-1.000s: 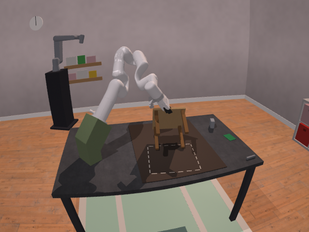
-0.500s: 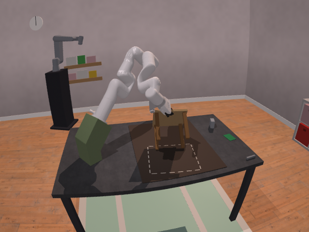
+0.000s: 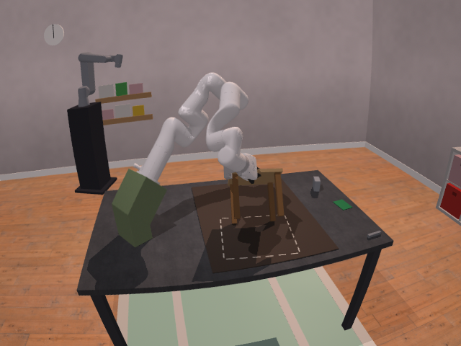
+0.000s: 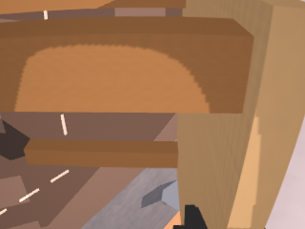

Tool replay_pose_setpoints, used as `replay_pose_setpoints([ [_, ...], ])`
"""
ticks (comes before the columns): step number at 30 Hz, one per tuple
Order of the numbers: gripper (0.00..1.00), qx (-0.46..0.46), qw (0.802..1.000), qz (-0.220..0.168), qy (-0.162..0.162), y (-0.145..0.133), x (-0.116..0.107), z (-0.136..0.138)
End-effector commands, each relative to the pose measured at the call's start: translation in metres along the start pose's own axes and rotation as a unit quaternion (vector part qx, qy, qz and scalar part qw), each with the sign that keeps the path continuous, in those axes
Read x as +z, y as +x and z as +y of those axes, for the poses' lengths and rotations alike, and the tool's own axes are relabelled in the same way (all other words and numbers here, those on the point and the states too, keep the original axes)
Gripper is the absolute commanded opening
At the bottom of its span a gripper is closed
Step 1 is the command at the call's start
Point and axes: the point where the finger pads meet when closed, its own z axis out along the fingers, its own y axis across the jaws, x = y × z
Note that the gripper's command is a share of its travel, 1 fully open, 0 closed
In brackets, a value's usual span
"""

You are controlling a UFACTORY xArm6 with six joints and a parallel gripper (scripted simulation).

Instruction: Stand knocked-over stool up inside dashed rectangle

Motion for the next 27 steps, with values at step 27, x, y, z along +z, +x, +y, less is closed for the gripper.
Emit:
replay_pose_setpoints([
  [27, 0.21, 0.082, 0.986, 0.003, -0.148, -0.030, -0.047, -0.079],
])
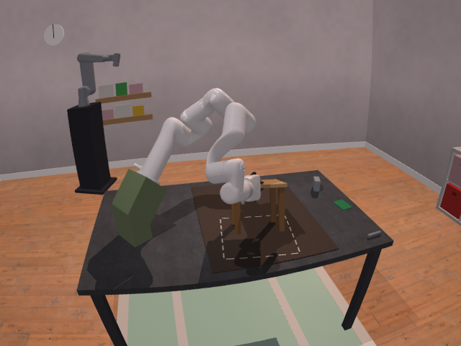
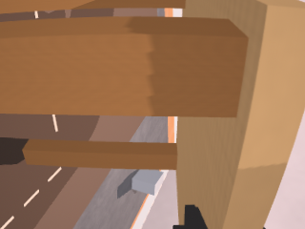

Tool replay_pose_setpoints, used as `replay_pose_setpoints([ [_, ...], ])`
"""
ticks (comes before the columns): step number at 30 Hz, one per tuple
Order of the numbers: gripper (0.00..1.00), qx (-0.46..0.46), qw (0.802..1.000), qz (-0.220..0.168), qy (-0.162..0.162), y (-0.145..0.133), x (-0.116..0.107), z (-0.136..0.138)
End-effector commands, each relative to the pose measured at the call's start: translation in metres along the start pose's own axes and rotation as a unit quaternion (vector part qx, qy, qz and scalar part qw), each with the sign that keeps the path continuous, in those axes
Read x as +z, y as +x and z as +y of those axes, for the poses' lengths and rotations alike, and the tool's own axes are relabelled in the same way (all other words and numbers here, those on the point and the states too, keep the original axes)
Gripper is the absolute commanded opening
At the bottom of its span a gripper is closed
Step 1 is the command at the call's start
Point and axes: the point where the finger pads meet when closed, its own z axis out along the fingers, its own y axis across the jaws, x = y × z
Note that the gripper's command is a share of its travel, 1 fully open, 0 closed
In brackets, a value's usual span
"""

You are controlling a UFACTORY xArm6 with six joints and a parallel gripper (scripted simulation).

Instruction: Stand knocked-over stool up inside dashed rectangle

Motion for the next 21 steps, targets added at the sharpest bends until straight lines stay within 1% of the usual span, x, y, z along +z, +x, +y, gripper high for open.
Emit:
replay_pose_setpoints([
  [1, 0.21, 0.007, 1.000, 0.000, -0.015, -0.005, -0.007, -0.006],
  [12, 0.21, 0.029, 0.998, 0.000, -0.054, -0.013, -0.021, -0.026],
  [14, 0.21, 0.029, 0.998, 0.000, -0.054, -0.013, -0.021, -0.026],
  [21, 0.21, 0.039, 0.997, 0.000, -0.071, -0.017, -0.027, -0.035],
])
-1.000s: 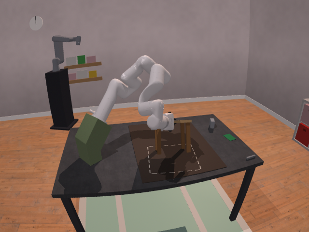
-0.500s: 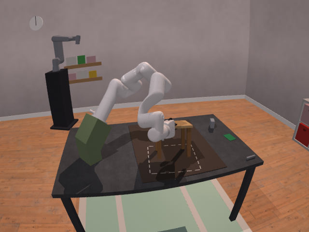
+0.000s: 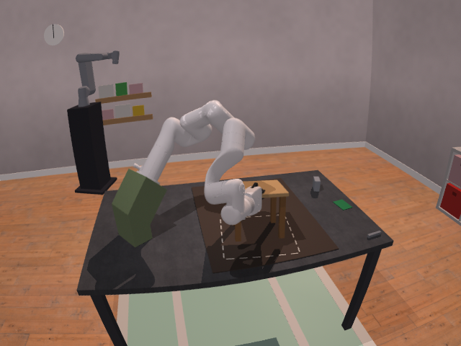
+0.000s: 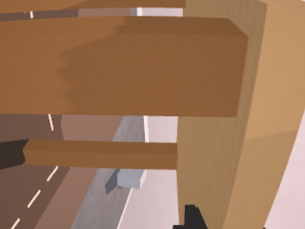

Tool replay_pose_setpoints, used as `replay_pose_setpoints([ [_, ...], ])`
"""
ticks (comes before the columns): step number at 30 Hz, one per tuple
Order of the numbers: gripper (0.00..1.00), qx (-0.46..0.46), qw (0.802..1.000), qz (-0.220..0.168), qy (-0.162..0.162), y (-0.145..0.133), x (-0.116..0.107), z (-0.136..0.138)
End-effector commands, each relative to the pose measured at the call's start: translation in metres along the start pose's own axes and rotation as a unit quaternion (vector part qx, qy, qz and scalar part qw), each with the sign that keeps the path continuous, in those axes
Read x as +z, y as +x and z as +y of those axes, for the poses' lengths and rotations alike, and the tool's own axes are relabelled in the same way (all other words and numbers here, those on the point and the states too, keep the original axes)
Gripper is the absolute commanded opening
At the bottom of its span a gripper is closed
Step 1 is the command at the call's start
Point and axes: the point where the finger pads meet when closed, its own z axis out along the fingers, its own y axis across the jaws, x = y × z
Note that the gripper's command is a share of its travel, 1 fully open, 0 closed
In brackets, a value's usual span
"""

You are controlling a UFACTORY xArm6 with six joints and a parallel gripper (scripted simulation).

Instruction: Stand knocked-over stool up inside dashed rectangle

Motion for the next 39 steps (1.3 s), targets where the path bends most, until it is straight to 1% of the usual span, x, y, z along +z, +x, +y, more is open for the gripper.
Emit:
replay_pose_setpoints([
  [1, 0.21, 0.002, 1.000, 0.001, -0.007, -0.0029, -0.0033, -0.0019],
  [8, 0.21, 0.008, 1.000, 0.001, -0.018, -0.0053, -0.0073, -0.0070],
  [17, 0.21, 0.011, 1.000, 0.001, -0.023, -0.0065, -0.0094, -0.0096],
  [39, 0.21, 0.012, 1.000, 0.001, -0.025, -0.0069, -0.0101, -0.0106],
])
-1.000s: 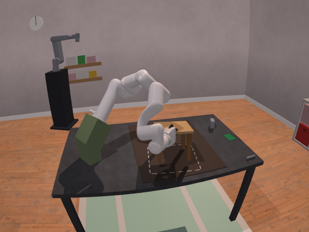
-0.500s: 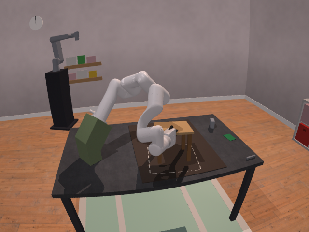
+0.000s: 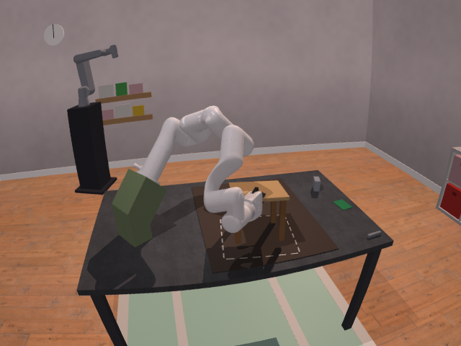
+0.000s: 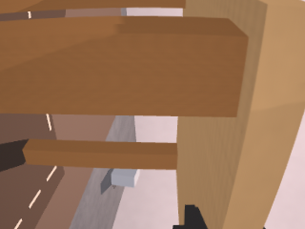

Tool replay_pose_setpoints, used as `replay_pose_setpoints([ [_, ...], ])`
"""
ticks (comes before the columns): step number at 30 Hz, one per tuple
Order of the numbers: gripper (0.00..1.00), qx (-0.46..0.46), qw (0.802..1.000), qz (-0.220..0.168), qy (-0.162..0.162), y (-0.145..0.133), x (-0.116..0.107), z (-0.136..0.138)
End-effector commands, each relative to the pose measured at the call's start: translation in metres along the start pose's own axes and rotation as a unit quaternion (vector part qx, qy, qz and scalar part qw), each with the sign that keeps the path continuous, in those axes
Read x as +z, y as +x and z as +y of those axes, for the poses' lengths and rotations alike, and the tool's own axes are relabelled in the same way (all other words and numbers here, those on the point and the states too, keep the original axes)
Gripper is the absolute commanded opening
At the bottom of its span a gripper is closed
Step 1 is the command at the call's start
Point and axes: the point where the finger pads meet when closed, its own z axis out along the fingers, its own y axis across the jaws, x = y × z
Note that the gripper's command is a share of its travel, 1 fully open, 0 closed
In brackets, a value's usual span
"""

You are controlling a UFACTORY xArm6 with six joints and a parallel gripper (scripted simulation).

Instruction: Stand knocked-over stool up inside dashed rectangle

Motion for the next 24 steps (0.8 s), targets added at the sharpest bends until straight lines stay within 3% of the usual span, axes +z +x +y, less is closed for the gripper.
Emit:
replay_pose_setpoints([
  [1, 0.21, -0.002, 1.000, 0.000, 0.000, -0.0010, -0.0003, 0.0015],
  [24, 0.21, 0.004, 1.000, 0.000, -0.010, -0.0034, -0.0044, -0.0033],
])
